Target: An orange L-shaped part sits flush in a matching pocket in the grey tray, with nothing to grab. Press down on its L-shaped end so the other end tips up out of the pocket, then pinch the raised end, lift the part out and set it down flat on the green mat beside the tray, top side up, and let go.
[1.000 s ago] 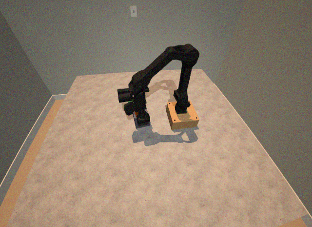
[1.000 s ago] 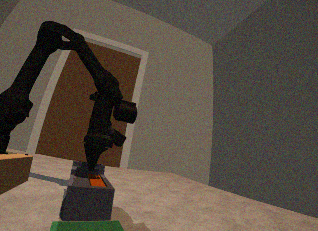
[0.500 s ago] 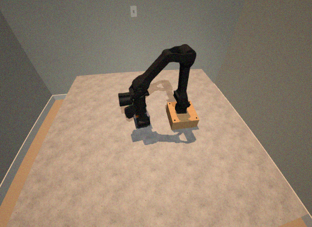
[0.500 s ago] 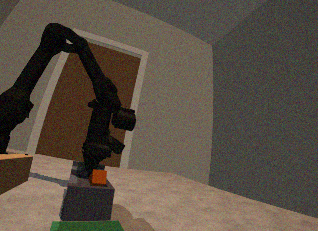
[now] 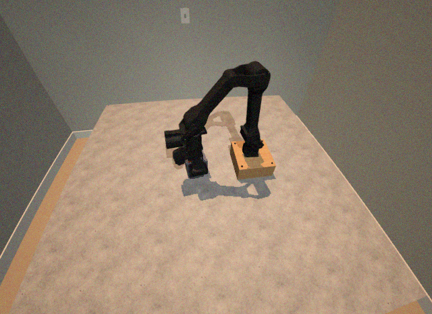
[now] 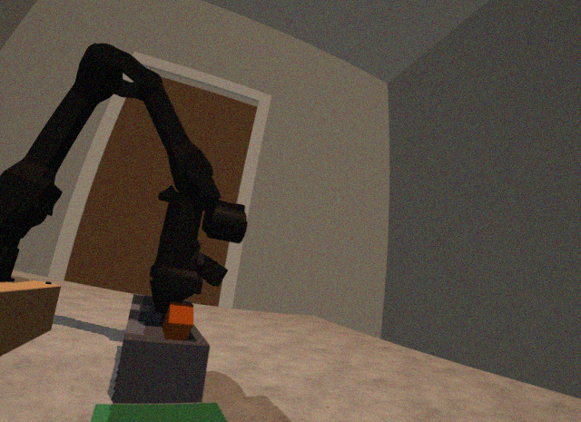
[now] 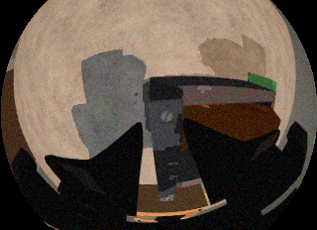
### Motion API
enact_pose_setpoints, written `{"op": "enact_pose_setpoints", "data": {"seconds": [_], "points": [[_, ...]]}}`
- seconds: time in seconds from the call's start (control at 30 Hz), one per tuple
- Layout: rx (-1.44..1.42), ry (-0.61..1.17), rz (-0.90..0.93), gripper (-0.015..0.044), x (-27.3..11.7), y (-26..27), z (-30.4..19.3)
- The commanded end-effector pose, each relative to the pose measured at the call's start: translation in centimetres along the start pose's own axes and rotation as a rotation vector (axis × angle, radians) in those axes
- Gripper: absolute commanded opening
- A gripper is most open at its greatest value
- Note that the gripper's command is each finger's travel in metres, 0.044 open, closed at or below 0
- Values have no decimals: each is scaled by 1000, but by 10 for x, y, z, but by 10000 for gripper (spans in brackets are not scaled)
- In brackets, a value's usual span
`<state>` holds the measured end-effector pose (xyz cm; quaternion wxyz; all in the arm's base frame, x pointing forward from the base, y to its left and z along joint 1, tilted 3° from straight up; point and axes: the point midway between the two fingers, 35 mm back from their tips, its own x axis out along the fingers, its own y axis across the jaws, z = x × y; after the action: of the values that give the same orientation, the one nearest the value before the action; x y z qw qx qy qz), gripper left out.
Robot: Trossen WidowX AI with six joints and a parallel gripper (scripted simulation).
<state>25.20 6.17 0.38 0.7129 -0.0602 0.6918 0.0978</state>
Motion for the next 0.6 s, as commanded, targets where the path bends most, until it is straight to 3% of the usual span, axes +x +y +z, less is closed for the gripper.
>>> {"op": "enact_pose_setpoints", "data": {"seconds": [0.0, 0.57], "points": [[3, 7, -5, 180, 4, -1, -2], [3, 6, -3, 180, -11, 11, -1]]}}
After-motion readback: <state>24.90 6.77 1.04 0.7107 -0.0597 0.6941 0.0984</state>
